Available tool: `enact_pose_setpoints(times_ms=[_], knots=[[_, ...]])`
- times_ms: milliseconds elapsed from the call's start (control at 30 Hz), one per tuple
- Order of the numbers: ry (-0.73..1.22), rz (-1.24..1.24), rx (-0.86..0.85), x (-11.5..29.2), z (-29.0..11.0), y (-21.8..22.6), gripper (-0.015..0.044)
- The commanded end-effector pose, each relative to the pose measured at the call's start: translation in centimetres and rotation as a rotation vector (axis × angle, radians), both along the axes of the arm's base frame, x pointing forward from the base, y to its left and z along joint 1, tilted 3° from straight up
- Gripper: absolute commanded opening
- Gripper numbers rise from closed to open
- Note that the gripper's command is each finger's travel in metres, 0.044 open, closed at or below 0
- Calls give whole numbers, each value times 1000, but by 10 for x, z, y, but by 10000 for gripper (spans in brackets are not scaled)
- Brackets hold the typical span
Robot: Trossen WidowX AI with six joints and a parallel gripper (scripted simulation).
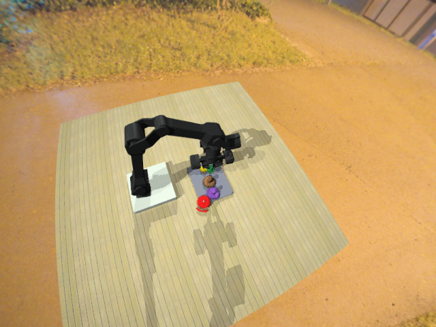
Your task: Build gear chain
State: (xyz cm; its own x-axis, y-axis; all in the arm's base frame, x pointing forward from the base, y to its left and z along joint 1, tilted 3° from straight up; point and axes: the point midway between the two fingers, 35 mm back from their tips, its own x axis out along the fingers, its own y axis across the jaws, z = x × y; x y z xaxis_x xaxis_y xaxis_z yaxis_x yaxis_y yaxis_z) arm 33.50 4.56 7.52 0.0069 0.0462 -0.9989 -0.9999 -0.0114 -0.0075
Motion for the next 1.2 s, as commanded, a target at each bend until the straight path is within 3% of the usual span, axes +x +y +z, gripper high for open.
enact_pose_setpoints(times_ms=[0, 600, 1167], knots=[[6, -26, -4, -1, -6, 0, 0], [25, -446, -2, -1, -25, 0, 0], [11, -120, -3, -2, -28, 1, 0]])
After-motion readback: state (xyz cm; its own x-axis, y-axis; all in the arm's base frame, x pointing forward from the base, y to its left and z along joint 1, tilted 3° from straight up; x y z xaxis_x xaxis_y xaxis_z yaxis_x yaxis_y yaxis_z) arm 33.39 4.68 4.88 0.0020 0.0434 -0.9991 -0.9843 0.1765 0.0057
